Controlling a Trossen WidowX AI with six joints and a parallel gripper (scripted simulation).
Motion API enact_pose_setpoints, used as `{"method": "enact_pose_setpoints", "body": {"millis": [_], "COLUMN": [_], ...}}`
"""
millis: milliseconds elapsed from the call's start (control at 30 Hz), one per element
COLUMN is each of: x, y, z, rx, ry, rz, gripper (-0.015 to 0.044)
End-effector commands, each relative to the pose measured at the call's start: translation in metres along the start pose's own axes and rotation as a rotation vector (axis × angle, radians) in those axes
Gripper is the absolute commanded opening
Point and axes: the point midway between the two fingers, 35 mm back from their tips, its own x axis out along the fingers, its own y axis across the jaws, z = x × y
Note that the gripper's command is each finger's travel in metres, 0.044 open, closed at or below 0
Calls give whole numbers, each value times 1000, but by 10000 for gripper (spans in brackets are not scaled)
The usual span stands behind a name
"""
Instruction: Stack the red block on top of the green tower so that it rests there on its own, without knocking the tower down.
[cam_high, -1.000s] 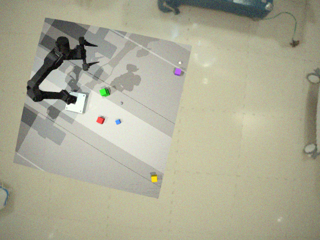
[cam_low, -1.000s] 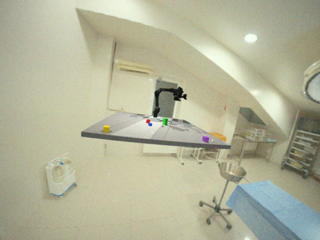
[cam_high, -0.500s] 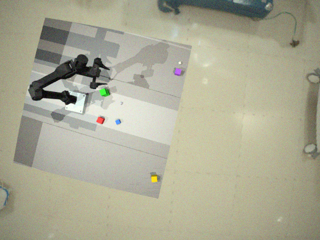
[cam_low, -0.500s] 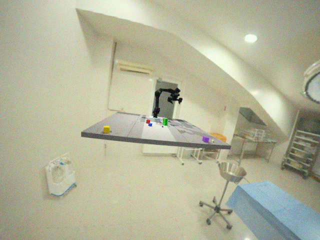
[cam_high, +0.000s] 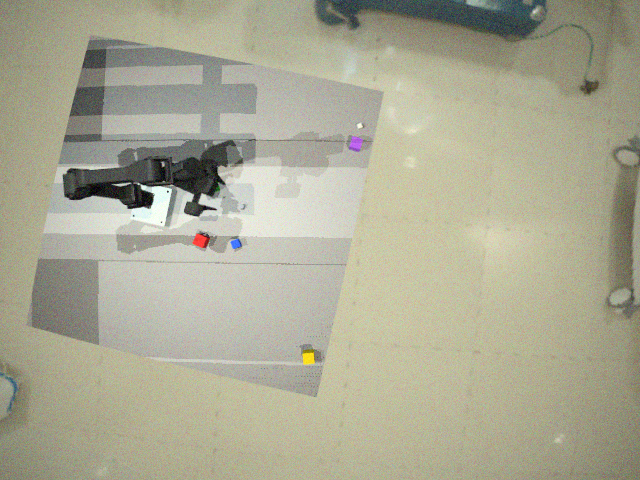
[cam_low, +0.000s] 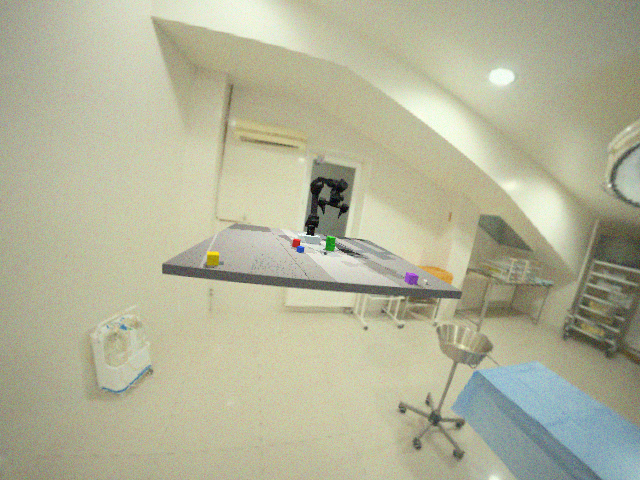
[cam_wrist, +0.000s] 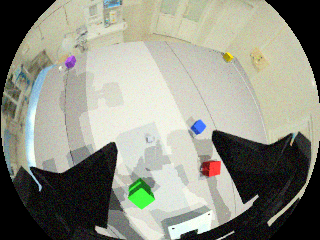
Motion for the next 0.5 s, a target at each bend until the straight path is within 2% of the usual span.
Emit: {"method": "enact_pose_setpoints", "body": {"millis": [0, 467], "x": [21, 55], "y": [-30, -123], "z": [-16, -77], "rx": [-7, 55], "ry": [105, 426], "rz": [-33, -32], "gripper": [440, 440]}}
